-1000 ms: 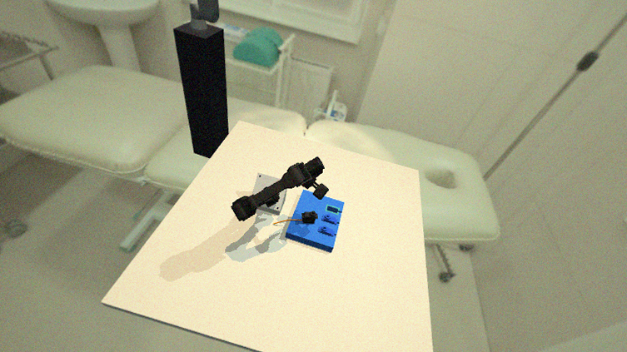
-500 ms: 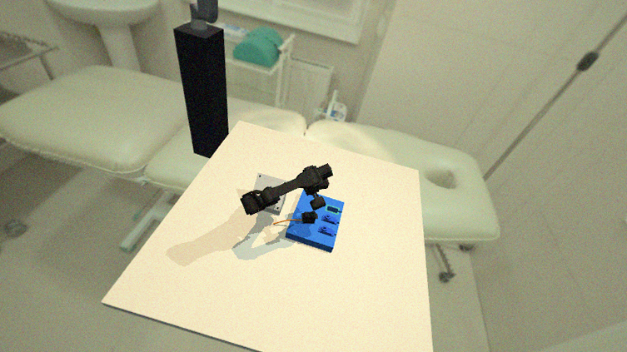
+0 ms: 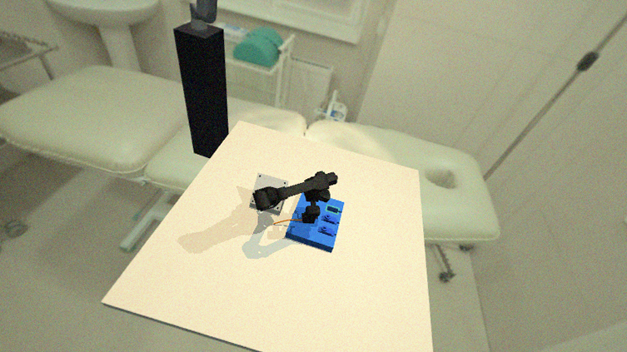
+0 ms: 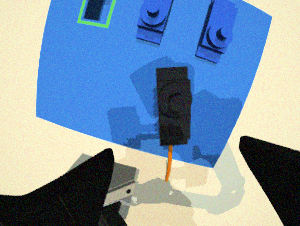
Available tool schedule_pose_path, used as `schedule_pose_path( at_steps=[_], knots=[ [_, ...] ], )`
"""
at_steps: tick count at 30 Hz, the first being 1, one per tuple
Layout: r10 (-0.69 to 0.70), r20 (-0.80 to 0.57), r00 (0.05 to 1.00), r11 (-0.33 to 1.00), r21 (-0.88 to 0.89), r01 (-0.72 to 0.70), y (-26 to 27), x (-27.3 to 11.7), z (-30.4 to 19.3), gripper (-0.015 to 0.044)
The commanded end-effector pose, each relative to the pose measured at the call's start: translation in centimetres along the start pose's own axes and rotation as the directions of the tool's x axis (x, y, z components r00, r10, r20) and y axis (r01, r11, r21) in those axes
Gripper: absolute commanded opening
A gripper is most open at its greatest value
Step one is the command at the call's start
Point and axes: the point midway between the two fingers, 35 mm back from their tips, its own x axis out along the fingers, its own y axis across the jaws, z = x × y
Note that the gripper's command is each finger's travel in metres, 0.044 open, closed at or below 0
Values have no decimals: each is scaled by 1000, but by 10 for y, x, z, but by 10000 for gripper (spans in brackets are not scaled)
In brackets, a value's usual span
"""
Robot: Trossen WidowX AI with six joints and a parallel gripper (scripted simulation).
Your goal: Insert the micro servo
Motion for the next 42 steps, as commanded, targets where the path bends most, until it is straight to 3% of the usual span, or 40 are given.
schedule_pose_path(
  at_steps=[1, 28, 40, 42],
  knots=[
    [-23, -24, 999, 999, 26, 23, -2, 4, -1, 440],
    [-24, -24, 999, 999, 27, 25, -3, 50, -2, 440],
    [-24, -24, 999, 999, 27, 25, -3, 50, -2, 125],
    [-24, -24, 999, 999, 27, 25, -3, 50, -2, 112]
  ],
)
